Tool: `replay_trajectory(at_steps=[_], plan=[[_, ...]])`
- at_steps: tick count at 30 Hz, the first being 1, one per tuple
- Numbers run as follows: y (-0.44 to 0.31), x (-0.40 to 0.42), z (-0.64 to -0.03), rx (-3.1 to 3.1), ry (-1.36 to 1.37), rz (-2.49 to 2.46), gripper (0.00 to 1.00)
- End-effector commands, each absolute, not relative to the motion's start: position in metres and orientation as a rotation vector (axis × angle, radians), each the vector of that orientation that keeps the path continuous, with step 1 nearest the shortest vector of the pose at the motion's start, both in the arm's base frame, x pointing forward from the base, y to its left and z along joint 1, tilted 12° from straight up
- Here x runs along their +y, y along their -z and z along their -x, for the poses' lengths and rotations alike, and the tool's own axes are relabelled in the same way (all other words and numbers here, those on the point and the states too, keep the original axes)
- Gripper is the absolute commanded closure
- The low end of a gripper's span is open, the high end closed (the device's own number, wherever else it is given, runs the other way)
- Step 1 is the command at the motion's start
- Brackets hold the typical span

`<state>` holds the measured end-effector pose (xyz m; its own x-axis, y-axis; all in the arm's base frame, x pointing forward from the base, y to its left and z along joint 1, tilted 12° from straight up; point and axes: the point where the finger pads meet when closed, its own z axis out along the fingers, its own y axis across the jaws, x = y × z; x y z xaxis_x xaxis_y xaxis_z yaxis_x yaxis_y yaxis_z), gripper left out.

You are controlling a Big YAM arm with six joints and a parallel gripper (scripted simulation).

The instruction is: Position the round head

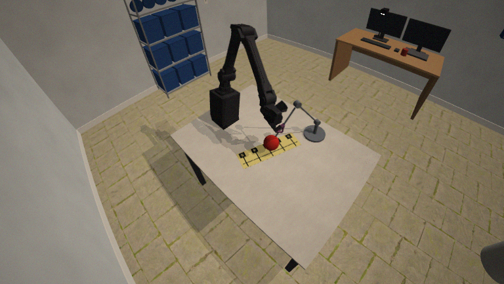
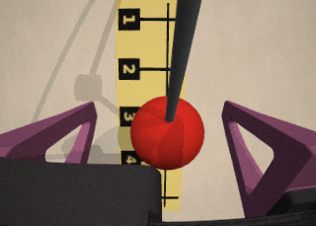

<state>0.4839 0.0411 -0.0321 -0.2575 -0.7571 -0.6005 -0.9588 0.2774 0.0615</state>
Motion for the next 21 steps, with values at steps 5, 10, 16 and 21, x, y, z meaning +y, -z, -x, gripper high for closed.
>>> replay_trajectory(at_steps=[5,10,16,21], plan=[[0.041,0.048,-0.493,2.1,-0.58,1.524,0.0],[0.047,0.051,-0.496,2.105,-0.583,1.518,0.0],[0.052,0.054,-0.499,2.109,-0.585,1.512,0.0],[0.052,0.054,-0.499,2.109,-0.585,1.512,0.0]])
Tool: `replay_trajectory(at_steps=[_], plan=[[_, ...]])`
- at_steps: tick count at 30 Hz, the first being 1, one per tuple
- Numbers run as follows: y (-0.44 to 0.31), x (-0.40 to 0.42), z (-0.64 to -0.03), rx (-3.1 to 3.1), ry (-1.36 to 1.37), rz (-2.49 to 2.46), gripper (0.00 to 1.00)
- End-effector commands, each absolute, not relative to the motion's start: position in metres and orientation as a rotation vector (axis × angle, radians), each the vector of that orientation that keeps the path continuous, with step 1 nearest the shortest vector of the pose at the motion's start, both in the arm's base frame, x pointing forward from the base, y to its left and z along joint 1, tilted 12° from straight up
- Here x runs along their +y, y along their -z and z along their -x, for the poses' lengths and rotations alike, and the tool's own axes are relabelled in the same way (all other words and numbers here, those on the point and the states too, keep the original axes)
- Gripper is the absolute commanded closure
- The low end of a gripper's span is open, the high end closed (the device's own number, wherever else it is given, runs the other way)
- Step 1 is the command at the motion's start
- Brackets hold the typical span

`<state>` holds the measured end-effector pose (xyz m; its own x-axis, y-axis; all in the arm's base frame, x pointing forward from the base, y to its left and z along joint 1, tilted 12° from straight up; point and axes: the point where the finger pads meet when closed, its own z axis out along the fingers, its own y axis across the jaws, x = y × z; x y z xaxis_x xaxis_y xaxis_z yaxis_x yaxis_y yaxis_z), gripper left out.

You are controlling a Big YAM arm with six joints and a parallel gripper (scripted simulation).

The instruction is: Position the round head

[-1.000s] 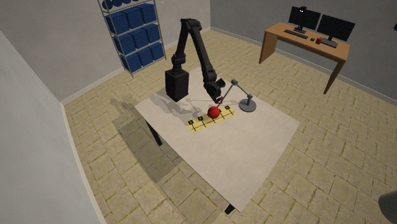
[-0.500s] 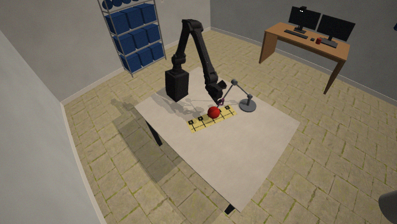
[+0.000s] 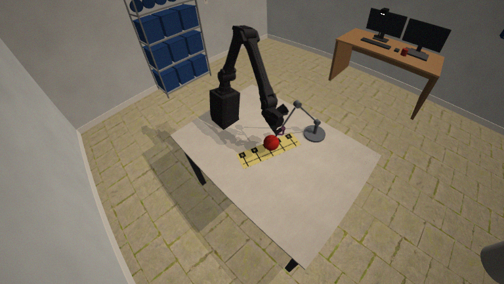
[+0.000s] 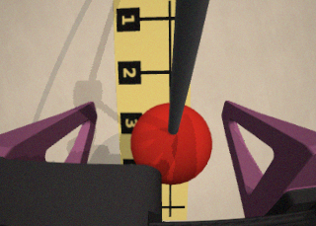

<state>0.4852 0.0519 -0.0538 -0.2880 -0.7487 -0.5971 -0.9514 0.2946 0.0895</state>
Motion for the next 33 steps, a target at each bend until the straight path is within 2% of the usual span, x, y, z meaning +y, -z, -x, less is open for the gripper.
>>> replay_trajectory(at_steps=[1,33], plan=[[0.0521,0.0543,-0.4986,2.109,-0.585,1.512,0.0],[0.0531,0.0561,-0.5047,2.109,-0.585,1.512,0.0]])
